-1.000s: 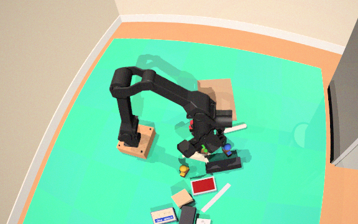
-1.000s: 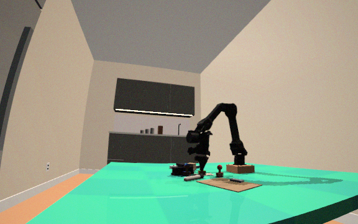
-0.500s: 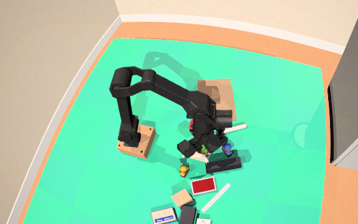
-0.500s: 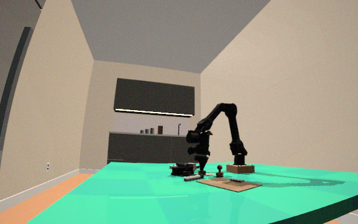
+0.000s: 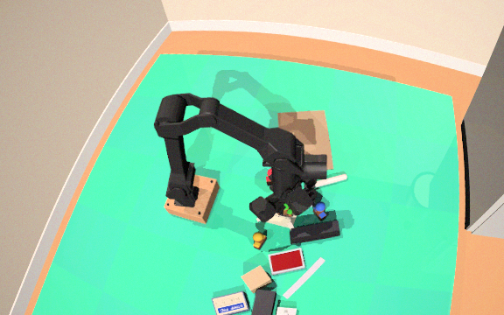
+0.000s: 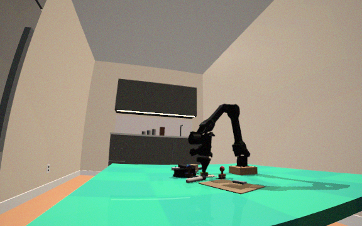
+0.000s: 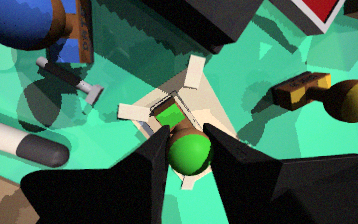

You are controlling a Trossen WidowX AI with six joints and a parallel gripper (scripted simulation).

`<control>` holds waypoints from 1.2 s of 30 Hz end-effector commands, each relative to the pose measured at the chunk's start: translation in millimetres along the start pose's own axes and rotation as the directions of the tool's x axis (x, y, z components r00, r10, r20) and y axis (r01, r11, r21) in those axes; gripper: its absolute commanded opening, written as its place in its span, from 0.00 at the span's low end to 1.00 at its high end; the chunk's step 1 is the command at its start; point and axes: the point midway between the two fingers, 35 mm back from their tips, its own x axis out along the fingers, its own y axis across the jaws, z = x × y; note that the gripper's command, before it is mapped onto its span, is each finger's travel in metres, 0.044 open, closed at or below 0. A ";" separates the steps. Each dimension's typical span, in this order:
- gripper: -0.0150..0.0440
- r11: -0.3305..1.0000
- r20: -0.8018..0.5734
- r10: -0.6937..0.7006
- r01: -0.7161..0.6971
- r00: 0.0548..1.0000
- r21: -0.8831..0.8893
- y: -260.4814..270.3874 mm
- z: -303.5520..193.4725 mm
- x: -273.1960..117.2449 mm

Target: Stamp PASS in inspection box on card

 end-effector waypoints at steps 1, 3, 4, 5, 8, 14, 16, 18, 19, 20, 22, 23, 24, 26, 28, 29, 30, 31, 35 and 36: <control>0.25 1.000 0.001 -0.004 0.004 1.000 0.003 -1.1 0.0 -1.5; 0.25 1.000 0.001 -0.004 0.004 1.000 0.003 -1.2 0.1 -2.5; 0.25 1.000 0.001 -0.004 0.004 1.000 0.003 -1.3 0.1 -2.9; 0.25 1.000 0.001 -0.004 0.004 1.000 0.003 -1.4 0.1 -3.4; 0.25 1.000 0.001 -0.004 0.004 1.000 0.003 -1.6 0.3 -4.9; 0.25 1.000 0.001 -0.004 0.004 1.000 0.003 -2.0 0.5 -7.8; 0.25 1.000 0.001 -0.004 0.004 1.000 0.003 -2.1 0.6 -8.4; 0.25 1.000 0.001 -0.004 0.004 1.000 0.003 -2.1 0.6 -8.5; 0.25 1.000 0.001 -0.004 0.004 1.000 0.003 -2.1 0.6 -8.5; 0.25 1.000 0.001 -0.004 0.004 1.000 0.003 -2.1 0.6 -8.5; 0.25 1.000 0.001 -0.004 0.004 1.000 0.003 -2.1 0.6 -8.5; 0.25 1.000 0.001 -0.004 0.004 1.000 0.003 -2.1 0.6 -8.5; 0.25 1.000 0.001 -0.004 0.004 1.000 0.003 -2.1 0.6 -8.5; 0.25 1.000 0.001 -0.004 0.004 1.000 0.003 -2.2 0.8 -9.5; 0.25 1.000 0.001 -0.004 0.004 1.000 0.003 -2.3 1.2 -12.4; 0.25 1.000 0.001 -0.004 0.004 1.000 0.003 -2.4 1.5 -13.9; 0.25 1.000 0.001 -0.004 0.004 1.000 0.003 -2.5 1.8 -15.5; 0.25 1.000 0.001 -0.004 0.004 1.000 0.003 -2.6 2.0 -17.0; 0.25 1.000 0.001 -0.004 0.004 1.000 0.003 -3.2 2.9 -23.3; 0.25 1.000 0.001 -0.004 0.004 1.000 0.003 -3.3 3.1 -24.9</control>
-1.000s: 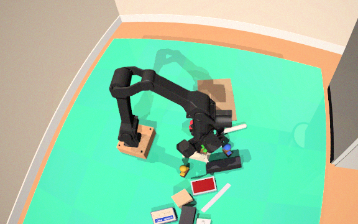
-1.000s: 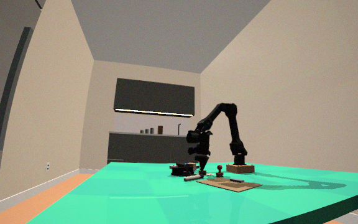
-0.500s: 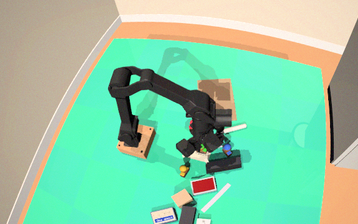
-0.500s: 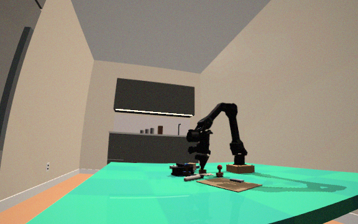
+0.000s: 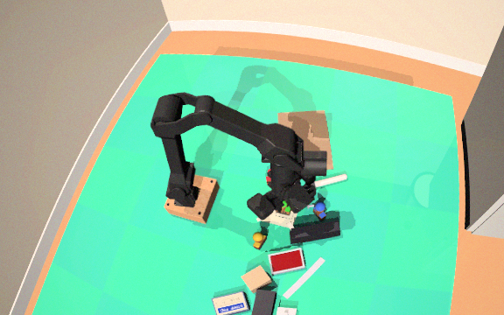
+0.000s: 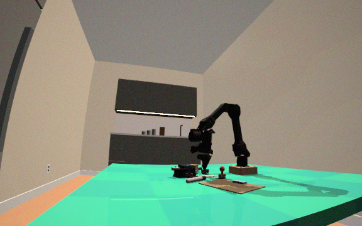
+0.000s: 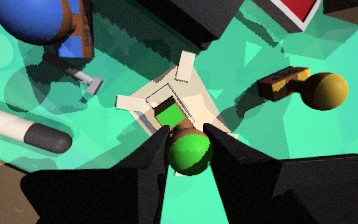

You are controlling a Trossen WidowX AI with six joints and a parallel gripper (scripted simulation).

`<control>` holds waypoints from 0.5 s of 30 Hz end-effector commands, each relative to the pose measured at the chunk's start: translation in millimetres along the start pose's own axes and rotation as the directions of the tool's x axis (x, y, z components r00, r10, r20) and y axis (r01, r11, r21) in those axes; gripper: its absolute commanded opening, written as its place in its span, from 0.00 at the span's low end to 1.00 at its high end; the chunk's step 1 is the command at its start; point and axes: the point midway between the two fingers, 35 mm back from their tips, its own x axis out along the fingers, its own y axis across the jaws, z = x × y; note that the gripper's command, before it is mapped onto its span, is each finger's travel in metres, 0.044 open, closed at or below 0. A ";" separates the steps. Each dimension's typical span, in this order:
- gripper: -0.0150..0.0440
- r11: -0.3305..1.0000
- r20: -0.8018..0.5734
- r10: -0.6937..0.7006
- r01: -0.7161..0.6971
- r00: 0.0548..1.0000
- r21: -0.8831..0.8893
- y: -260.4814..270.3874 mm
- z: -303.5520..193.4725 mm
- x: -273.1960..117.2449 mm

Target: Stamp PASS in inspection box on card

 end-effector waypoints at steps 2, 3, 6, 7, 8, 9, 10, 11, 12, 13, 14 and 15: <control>0.25 1.000 0.013 0.008 -0.008 1.000 0.006 1.0 4.5 -11.7; 0.25 1.000 0.013 0.008 -0.008 1.000 0.006 0.8 4.6 -13.3; 0.25 1.000 0.013 0.008 -0.008 1.000 0.006 0.2 5.1 -18.1; 0.25 1.000 0.013 0.008 -0.008 1.000 0.006 0.0 5.2 -19.7; 0.25 1.000 0.013 0.008 -0.008 1.000 0.006 -0.3 5.4 -21.3; 0.25 1.000 0.013 0.008 -0.008 1.000 0.006 -0.5 5.5 -22.9; 0.25 1.000 0.013 0.008 -0.008 1.000 0.006 -0.8 5.6 -24.5; 0.25 1.000 0.013 0.008 -0.008 1.000 0.006 -1.0 5.7 -26.1; 0.25 1.000 0.013 0.008 -0.008 1.000 0.006 -1.3 5.8 -27.7; 0.25 1.000 0.013 0.008 -0.008 1.000 0.006 -1.5 5.9 -29.3; 0.25 1.000 0.013 0.008 -0.008 1.000 0.006 -1.8 6.0 -30.9; 0.25 1.000 0.013 0.008 -0.008 1.000 0.006 -2.1 6.1 -32.5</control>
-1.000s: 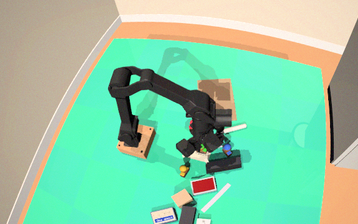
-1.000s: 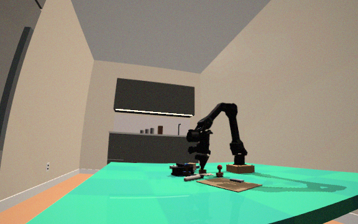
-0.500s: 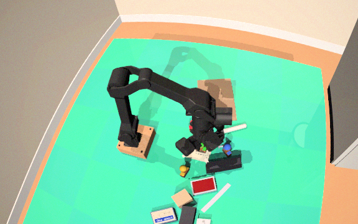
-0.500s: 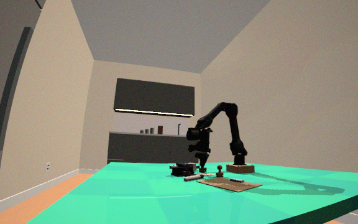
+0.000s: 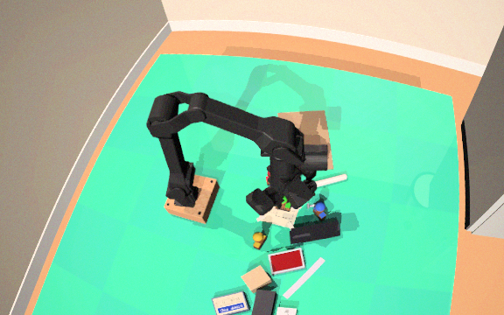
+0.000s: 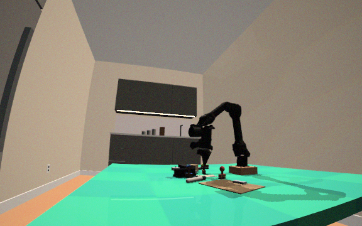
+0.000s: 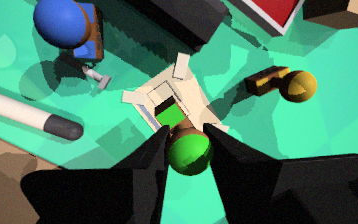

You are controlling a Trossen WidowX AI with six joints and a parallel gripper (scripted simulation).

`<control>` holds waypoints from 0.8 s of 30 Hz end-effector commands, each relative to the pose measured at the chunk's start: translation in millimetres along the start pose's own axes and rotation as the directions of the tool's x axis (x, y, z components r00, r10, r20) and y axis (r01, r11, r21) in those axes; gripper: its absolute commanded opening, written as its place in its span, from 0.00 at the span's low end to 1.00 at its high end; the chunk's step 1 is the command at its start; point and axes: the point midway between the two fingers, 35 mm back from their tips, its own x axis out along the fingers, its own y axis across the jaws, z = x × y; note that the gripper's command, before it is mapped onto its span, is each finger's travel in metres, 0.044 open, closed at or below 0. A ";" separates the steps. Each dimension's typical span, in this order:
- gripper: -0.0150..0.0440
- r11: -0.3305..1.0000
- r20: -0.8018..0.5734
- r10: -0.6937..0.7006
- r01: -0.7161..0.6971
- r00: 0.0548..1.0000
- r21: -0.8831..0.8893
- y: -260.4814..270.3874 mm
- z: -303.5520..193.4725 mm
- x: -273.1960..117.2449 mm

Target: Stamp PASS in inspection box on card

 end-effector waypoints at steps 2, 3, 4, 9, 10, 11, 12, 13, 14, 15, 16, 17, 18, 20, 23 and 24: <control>0.25 1.000 0.012 0.007 -0.007 1.000 0.005 0.0 3.6 -11.9; 0.25 1.000 0.012 0.007 -0.007 1.000 0.005 -0.3 3.7 -13.6; 0.25 1.000 0.012 0.007 -0.007 1.000 0.005 -0.6 3.7 -15.2; 0.25 1.000 0.012 0.007 -0.007 1.000 0.005 -2.3 3.9 -23.2; 0.25 1.000 0.012 0.007 -0.007 1.000 0.005 -2.6 3.9 -24.8; 0.25 1.000 0.012 0.007 -0.007 1.000 0.005 -3.0 3.9 -26.5; 0.25 1.000 0.012 0.007 -0.007 1.000 0.005 -3.3 3.9 -27.8; 0.25 1.000 0.012 0.007 -0.007 1.000 0.005 -3.5 3.9 -28.6; 0.25 1.000 0.012 0.007 -0.007 1.000 0.005 -3.6 3.9 -28.8; 0.25 1.000 0.012 0.007 -0.007 1.000 0.005 -3.6 3.9 -28.8; 0.25 1.000 0.012 0.007 -0.007 1.000 0.005 -3.6 3.9 -28.8; 0.25 1.000 0.012 0.007 -0.007 1.000 0.005 -4.3 4.3 -28.7; 0.25 1.000 0.012 0.007 -0.007 1.000 0.005 -6.4 5.5 -28.4; 0.25 1.000 0.011 0.008 -0.008 1.000 0.005 -14.3 9.7 -27.1; 0.25 1.000 0.011 0.008 -0.008 1.000 0.005 -27.6 16.1 -24.9; 0.25 1.000 0.011 0.008 -0.008 1.000 0.005 -32.0 18.1 -24.2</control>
